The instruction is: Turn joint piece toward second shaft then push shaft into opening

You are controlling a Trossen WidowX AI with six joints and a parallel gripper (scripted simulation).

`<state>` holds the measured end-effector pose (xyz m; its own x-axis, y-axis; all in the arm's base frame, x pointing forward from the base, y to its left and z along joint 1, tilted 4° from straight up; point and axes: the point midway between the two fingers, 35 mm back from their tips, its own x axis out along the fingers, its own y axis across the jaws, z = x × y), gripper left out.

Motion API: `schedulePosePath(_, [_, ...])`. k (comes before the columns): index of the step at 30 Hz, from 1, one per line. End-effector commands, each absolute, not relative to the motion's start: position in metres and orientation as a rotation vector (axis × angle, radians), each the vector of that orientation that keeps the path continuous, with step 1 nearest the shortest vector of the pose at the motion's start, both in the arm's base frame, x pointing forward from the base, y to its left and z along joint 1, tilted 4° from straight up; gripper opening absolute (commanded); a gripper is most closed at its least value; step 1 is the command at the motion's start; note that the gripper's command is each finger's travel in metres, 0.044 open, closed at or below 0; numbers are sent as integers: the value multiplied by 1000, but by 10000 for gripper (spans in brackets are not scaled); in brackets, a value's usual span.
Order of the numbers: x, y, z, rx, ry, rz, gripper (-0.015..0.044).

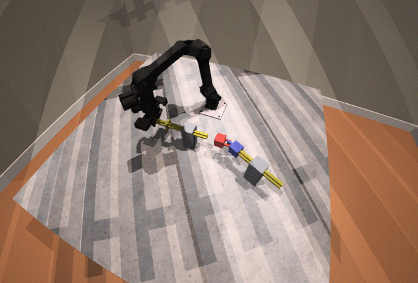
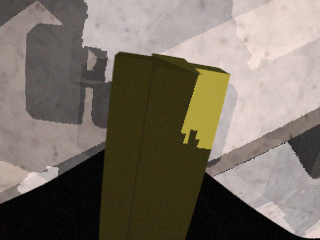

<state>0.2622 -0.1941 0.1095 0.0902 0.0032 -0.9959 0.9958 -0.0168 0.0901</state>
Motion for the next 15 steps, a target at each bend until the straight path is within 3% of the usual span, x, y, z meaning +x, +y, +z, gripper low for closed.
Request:
schedulePosePath(1, [263,-186,108,1269,1134,-1156,0])
schedulePosePath(15, [263,-167,108,1271,1135,-1155,0])
